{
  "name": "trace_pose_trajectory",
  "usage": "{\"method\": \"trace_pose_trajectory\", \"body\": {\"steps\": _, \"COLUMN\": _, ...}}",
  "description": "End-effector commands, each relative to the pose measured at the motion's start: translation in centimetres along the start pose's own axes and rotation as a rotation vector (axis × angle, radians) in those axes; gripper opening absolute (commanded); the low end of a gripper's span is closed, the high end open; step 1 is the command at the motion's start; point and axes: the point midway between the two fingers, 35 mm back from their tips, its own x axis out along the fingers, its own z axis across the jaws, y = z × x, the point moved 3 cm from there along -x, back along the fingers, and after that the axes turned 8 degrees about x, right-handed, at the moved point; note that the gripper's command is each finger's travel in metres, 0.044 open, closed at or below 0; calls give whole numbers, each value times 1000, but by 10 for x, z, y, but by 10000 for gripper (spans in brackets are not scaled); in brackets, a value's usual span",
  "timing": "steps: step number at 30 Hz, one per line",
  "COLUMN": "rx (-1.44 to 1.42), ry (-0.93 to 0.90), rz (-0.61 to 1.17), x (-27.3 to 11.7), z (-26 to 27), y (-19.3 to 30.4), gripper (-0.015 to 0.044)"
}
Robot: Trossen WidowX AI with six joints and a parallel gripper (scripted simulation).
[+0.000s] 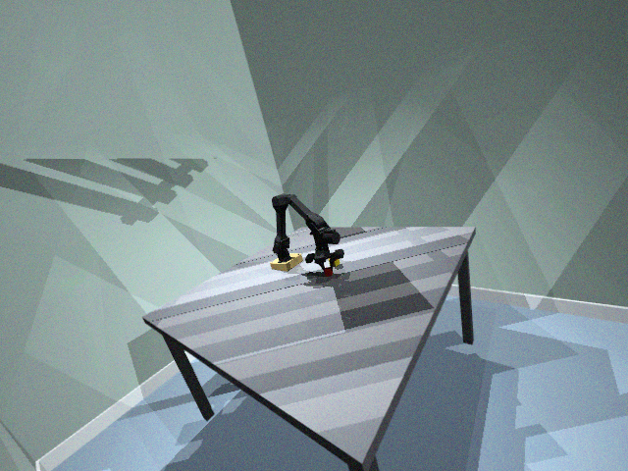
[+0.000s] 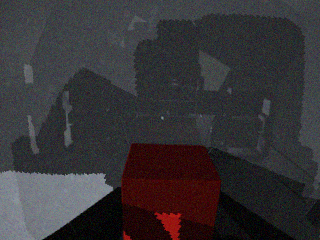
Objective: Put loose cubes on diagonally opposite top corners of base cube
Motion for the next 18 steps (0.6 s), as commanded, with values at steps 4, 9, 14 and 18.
{"method": "trace_pose_trajectory", "body": {"steps": 4, "rx": 19, "ry": -27, "rz": -21, "x": -15, "z": 4, "y": -6, "gripper": 105}}
{"method": "trace_pose_trajectory", "body": {"steps": 9, "rx": 17, "ry": -24, "rz": -19, "x": -22, "z": 5, "y": -6, "gripper": 105}}
{"method": "trace_pose_trajectory", "body": {"steps": 14, "rx": 14, "ry": -21, "rz": -18, "x": -30, "z": 6, "y": -6, "gripper": 105}}
{"method": "trace_pose_trajectory", "body": {"steps": 18, "rx": 12, "ry": -18, "rz": -16, "x": -36, "z": 6, "y": -5, "gripper": 105}}
